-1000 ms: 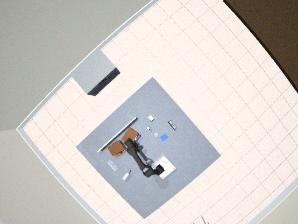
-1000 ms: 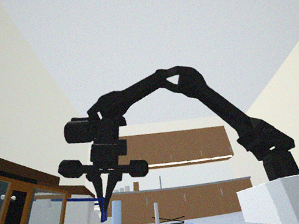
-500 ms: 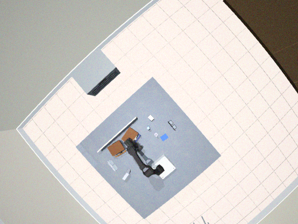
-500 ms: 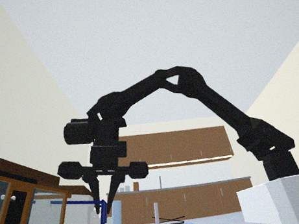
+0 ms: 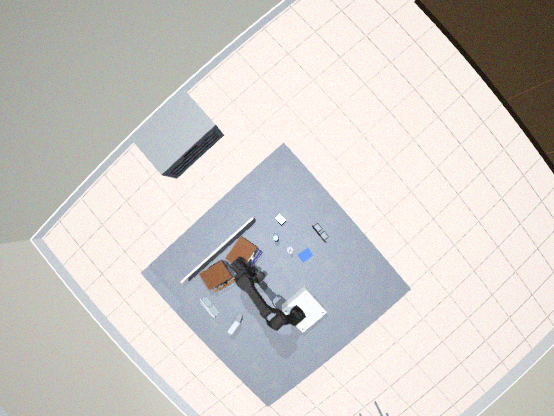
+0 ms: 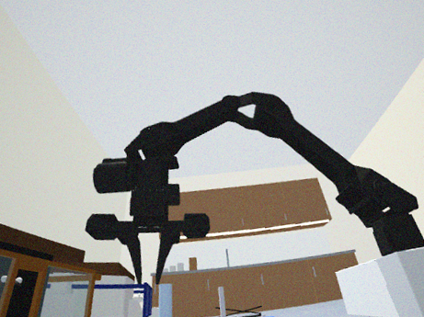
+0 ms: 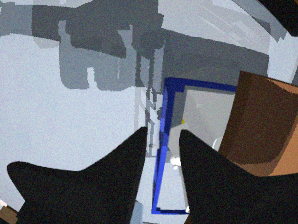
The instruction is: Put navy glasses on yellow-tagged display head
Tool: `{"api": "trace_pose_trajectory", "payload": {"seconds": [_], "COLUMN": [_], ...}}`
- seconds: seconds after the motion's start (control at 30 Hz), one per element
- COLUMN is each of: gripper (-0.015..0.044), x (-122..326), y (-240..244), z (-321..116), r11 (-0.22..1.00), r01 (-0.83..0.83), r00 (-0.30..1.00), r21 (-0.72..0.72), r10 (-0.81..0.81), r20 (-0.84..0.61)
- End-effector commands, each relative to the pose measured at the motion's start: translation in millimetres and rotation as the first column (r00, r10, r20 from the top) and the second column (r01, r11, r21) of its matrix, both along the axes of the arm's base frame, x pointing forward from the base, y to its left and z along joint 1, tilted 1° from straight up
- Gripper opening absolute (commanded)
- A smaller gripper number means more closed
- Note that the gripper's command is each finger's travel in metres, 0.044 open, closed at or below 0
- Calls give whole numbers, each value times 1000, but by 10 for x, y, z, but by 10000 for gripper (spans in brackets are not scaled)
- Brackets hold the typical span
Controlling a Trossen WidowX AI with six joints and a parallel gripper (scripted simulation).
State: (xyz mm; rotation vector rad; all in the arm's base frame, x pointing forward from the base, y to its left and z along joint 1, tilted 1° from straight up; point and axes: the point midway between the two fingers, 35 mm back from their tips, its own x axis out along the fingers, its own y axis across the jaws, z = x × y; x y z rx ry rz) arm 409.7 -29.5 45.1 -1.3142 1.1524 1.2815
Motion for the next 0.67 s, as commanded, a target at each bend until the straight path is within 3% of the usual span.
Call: {"api": "trace_pose_trajectory", "payload": {"seconds": [0.0, 0.63], "gripper": [107, 107], "x": [13, -446], "y": [7, -50], "z": [100, 208], "r11": [1000, 1000], "r01": [-1, 0], "r00": [1000, 1000], "r21": [8, 7], "r10": [0, 0], "r20": [9, 5]}}
